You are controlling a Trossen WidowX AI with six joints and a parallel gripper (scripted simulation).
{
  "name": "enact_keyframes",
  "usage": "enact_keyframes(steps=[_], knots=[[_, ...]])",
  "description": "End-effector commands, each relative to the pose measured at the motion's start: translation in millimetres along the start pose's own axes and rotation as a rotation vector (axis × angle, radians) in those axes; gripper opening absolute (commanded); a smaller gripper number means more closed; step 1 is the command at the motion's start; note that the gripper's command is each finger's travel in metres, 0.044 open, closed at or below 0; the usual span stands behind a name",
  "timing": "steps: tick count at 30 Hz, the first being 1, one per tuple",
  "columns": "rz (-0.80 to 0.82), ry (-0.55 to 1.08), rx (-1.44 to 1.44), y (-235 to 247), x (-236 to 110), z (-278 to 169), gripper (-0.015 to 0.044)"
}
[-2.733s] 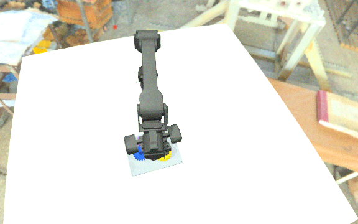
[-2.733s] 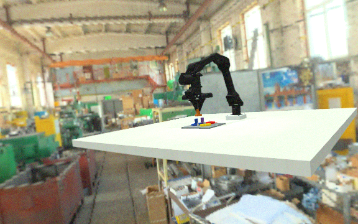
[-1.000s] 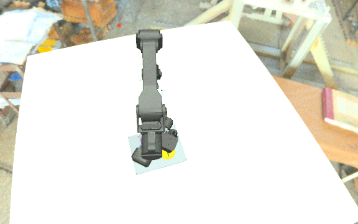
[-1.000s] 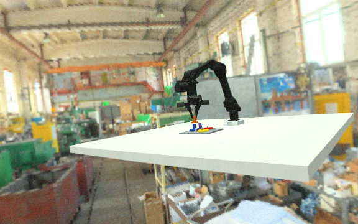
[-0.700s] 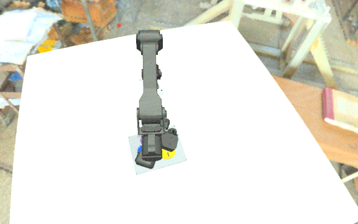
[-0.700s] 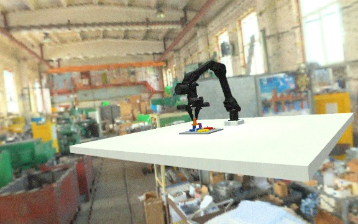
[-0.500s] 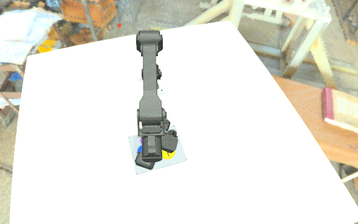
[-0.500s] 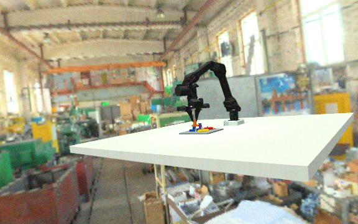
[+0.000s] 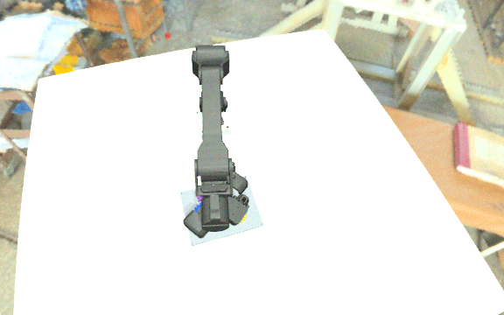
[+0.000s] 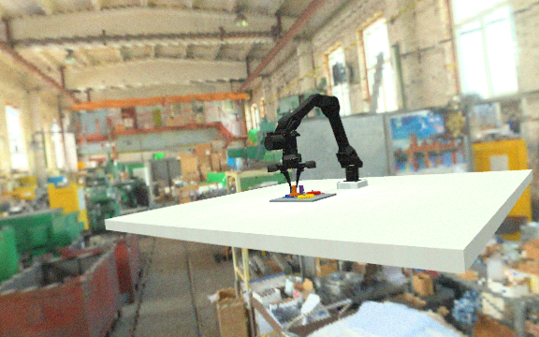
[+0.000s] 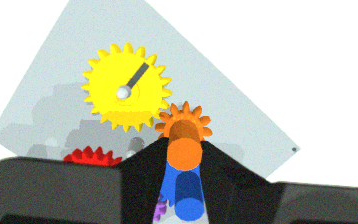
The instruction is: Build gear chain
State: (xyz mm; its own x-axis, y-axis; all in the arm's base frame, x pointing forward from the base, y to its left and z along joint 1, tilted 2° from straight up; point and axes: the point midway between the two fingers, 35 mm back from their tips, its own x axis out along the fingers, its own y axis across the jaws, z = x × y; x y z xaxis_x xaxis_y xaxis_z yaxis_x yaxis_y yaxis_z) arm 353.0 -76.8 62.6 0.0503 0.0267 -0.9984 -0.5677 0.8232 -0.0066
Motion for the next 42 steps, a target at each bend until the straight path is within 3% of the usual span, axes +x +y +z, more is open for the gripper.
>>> enact_keyframes(steps=[1,25,42], knots=[[0.007,0.001,0.078,0.5,1.5,-0.4,0.0000],[0.007,0.000,-0.411,0.0,2.9,-0.4,0.0000],[0.007,0.001,-0.073,1.2,6.1,-0.2,0.0000]])
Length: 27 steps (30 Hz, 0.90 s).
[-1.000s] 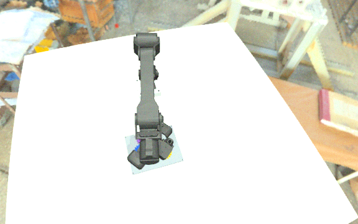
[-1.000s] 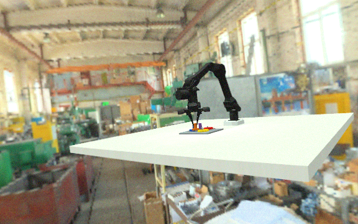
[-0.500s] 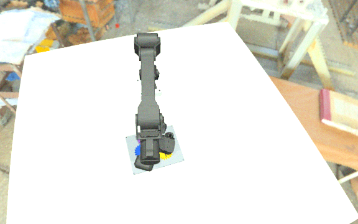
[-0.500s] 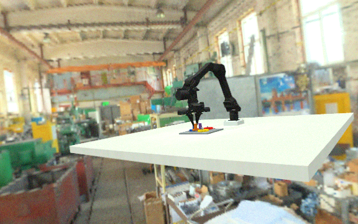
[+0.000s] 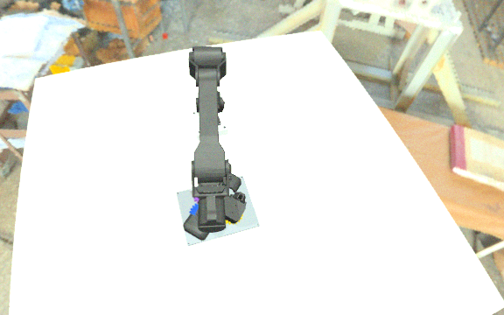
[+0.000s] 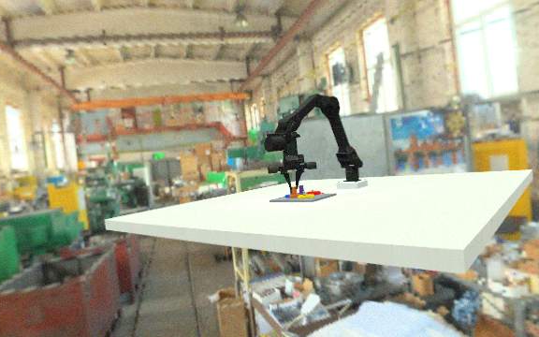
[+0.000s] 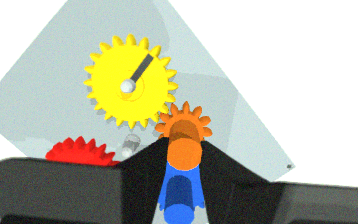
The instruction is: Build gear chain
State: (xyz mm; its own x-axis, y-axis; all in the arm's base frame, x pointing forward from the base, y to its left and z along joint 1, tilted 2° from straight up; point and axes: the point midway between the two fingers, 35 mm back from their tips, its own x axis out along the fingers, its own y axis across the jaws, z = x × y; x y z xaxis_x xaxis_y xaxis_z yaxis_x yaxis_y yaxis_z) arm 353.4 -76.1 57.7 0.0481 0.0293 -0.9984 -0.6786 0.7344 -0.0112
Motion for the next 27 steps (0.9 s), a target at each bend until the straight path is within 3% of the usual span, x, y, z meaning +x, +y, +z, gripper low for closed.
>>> enact_keyframes(steps=[1,10,24,27], knots=[[0.003,0.000,0.096,0.9,1.3,-0.6,0.0000],[0.003,0.000,0.233,-0.1,3.0,-0.2,0.0000],[0.003,0.000,-0.070,0.9,4.1,-0.6,0.0000],[0.003,0.000,-0.053,0.7,2.6,-0.3,0.0079]])
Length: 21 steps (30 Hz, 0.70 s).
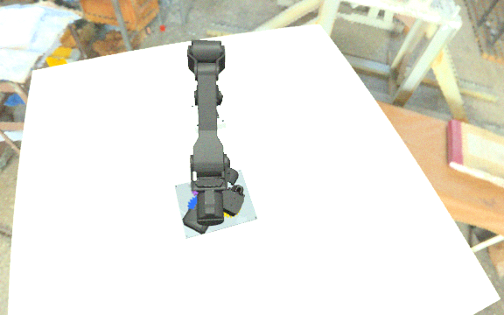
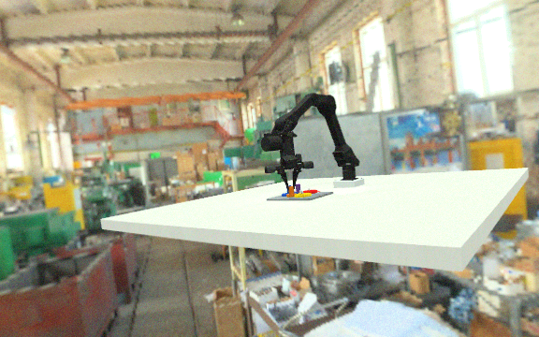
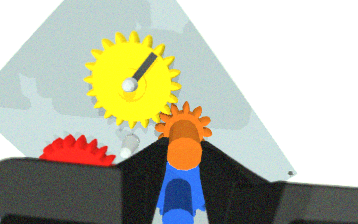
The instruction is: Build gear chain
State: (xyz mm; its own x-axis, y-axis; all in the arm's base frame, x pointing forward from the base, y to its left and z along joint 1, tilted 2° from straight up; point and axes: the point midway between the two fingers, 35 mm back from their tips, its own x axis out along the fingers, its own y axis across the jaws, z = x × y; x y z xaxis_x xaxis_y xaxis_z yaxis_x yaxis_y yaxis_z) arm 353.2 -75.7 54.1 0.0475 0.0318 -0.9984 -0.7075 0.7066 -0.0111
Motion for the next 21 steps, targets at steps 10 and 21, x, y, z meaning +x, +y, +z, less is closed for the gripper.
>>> enact_keyframes(steps=[10,21], knots=[[0.001,0.001,0.025,-1.0,-21.8,0.6,0.0140],[0.004,0.003,0.024,0.6,-73.6,-0.2,0.0245]])
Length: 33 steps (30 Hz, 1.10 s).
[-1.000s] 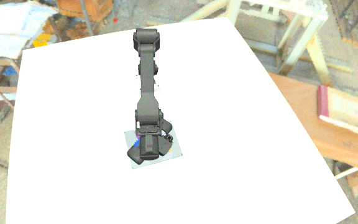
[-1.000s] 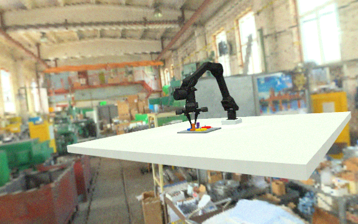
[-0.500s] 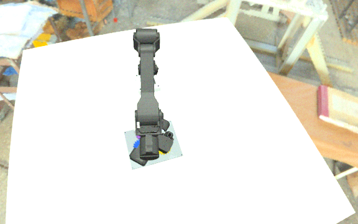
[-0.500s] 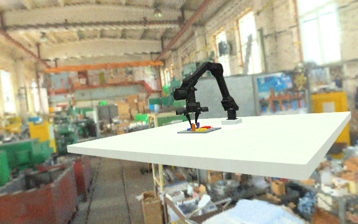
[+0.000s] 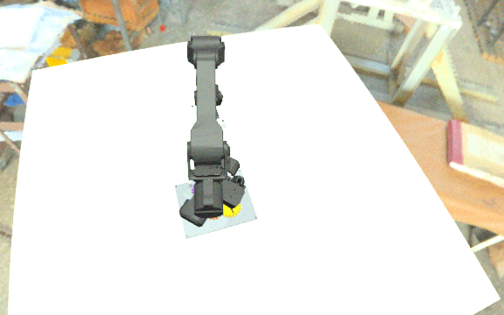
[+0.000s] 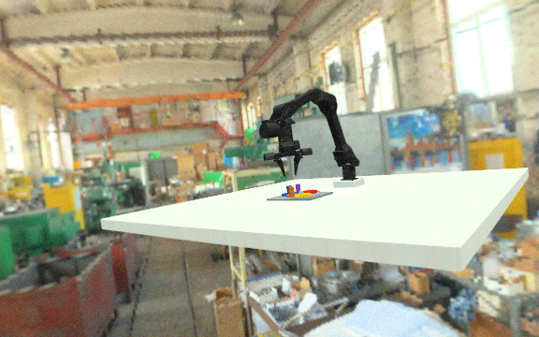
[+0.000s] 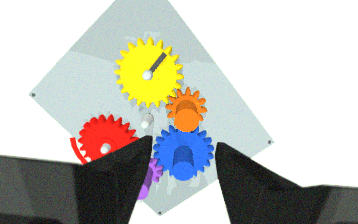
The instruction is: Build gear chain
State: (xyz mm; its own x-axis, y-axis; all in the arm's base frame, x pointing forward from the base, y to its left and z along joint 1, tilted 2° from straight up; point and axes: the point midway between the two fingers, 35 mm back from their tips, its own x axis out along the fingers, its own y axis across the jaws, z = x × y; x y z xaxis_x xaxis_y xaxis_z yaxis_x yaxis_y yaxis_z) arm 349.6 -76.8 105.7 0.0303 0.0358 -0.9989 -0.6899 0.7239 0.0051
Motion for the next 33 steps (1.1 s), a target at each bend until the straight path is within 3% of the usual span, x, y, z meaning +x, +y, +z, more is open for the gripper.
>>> enact_keyframes(steps=[1,8,33], knots=[[-0.011,-0.007,-0.001,1.1,-32.2,-0.8,0.0271],[-0.011,-0.006,-0.001,2.3,-40.4,-1.6,0.0440],[-0.011,-0.006,-0.001,2.3,-40.4,-1.6,0.0440]])
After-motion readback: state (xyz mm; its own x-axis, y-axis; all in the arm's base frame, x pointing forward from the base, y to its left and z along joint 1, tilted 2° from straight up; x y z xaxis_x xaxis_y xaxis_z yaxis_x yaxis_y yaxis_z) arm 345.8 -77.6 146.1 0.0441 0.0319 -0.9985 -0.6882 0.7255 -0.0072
